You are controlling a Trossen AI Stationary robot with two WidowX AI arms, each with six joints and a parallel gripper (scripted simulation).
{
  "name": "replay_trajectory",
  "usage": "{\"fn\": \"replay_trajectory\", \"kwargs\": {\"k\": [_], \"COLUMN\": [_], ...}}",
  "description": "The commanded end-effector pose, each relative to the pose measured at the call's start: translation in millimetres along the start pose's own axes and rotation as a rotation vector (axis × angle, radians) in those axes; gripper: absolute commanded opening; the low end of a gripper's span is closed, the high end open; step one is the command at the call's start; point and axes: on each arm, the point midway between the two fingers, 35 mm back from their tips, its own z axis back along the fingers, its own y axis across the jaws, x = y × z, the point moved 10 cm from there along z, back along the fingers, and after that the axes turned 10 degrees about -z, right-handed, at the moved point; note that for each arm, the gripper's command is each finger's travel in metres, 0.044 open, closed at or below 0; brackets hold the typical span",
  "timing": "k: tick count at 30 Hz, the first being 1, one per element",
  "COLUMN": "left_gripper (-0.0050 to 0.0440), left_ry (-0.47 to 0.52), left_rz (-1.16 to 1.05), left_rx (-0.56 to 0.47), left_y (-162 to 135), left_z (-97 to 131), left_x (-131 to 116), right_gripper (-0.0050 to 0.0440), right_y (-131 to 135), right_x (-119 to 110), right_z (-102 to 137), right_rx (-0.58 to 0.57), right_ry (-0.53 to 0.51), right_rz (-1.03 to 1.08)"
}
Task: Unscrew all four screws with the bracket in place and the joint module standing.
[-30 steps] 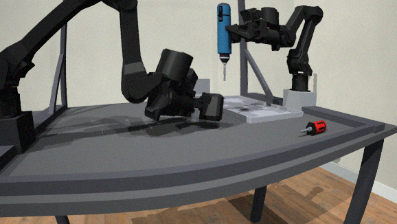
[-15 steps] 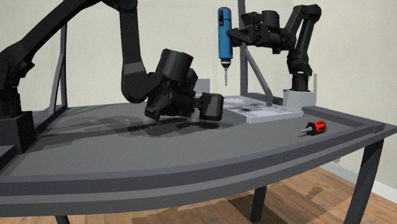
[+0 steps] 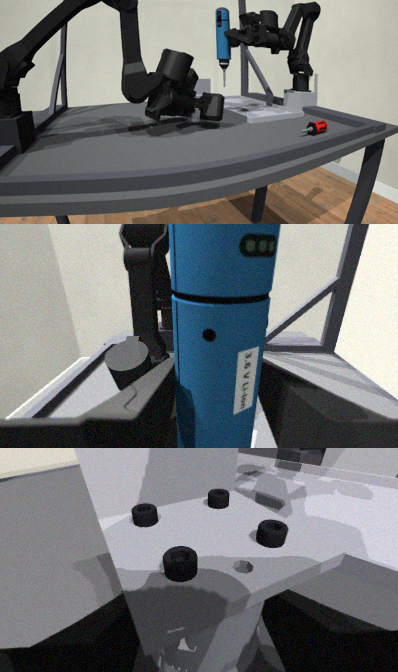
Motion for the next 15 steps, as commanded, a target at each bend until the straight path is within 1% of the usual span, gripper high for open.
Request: {"fn": "replay_trajectory", "kwargs": {"k": [1, 7, 9, 13, 15], "left_gripper": [0.0161, 0.0161, 0.0161, 0.0161, 0.0161], "left_ry": [-0.075, -0.074, -0.074, -0.074, -0.074], "left_rz": [-0.009, -0.008, -0.008, -0.007, -0.007], "left_rx": [0.007, 0.007, 0.007, 0.007, 0.007], "left_y": [-3.0, -10.1, -10.1, -15.4, -16.5], "left_z": [-19.6, -37.6, -37.6, -51.1, -54.2], "left_x": [19.5, 21.3, 21.3, 23.2, 23.6], "right_gripper": [0.0241, 0.0241, 0.0241, 0.0241, 0.0241], "right_y": [0.7, 0.7, 0.7, 0.7, 0.7], "right_x": [13.7, 13.7, 13.7, 13.7, 13.7], "right_z": [-0.9, -0.9, -0.9, -0.9, -0.9], "right_rx": [0.004, 0.004, 0.004, 0.004, 0.004], "right_ry": [-0.029, -0.029, -0.029, -0.029, -0.029], "right_rz": [0.024, 0.024, 0.024, 0.024, 0.024]}}
